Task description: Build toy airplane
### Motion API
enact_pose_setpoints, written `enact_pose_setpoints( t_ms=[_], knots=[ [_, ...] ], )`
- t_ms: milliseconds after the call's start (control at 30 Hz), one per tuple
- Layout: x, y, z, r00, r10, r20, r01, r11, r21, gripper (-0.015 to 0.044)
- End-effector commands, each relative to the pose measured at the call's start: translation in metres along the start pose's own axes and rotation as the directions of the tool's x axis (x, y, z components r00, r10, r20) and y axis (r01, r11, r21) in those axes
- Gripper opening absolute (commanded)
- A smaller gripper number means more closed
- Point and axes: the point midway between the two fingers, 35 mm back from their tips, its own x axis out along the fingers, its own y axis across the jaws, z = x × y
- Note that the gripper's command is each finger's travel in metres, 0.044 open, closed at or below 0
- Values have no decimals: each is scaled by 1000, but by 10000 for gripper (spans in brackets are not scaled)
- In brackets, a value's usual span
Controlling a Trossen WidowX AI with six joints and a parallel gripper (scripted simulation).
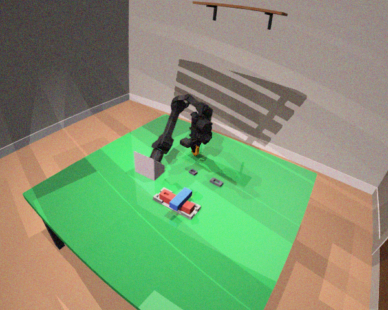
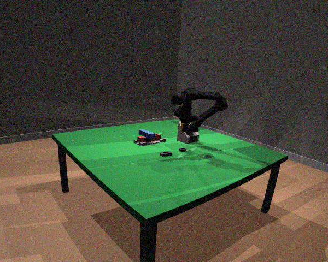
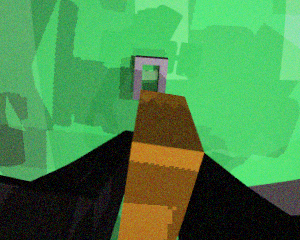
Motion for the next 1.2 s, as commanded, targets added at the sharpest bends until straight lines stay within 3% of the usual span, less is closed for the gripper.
enact_pose_setpoints(
  t_ms=[0, 1167],
  knots=[
    [-3, -6, 5, 1000, -5, -1, 5, 1000, -6, 0],
    [4, -103, 53, 999, -48, -9, 48, 998, -30, 0]
  ],
)
